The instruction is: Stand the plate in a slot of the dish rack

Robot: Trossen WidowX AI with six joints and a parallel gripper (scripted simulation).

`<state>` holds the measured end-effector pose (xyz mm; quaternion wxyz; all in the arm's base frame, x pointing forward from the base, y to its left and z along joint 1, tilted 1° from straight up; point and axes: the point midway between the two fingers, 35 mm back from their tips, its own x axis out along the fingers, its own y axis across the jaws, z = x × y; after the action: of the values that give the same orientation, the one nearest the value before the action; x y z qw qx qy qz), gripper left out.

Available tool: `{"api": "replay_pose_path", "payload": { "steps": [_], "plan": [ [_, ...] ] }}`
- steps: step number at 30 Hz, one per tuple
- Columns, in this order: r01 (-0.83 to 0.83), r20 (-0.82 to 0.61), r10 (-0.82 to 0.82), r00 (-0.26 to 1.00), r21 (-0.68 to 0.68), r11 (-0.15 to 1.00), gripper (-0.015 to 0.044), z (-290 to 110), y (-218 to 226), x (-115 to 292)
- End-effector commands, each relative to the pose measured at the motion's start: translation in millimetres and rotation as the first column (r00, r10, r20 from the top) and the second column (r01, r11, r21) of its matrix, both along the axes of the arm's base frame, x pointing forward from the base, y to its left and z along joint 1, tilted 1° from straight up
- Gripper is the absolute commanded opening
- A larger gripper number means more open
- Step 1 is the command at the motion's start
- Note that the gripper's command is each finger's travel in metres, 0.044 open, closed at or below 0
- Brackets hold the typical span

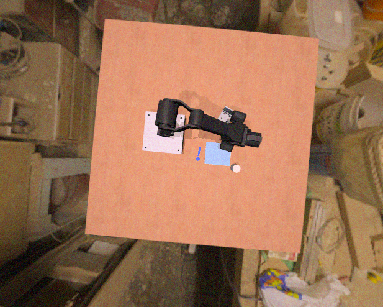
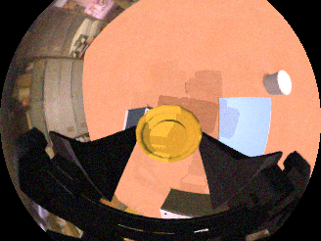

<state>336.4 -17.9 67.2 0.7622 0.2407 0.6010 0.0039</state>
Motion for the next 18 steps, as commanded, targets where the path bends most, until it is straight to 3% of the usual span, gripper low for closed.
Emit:
{"api": "replay_pose_path", "payload": {
  "steps": [1, 18],
  "plan": [
    [-0.068, 0.078, 0.063, 0.995, 0.057, 0.996, 0.0, -17.5, 1.2, 8.6],
    [-0.35, 0.484, 0.257, 0.837, 0.11, 0.93, 0.0, -55.3, 0.8, 27.0]
  ]
}}
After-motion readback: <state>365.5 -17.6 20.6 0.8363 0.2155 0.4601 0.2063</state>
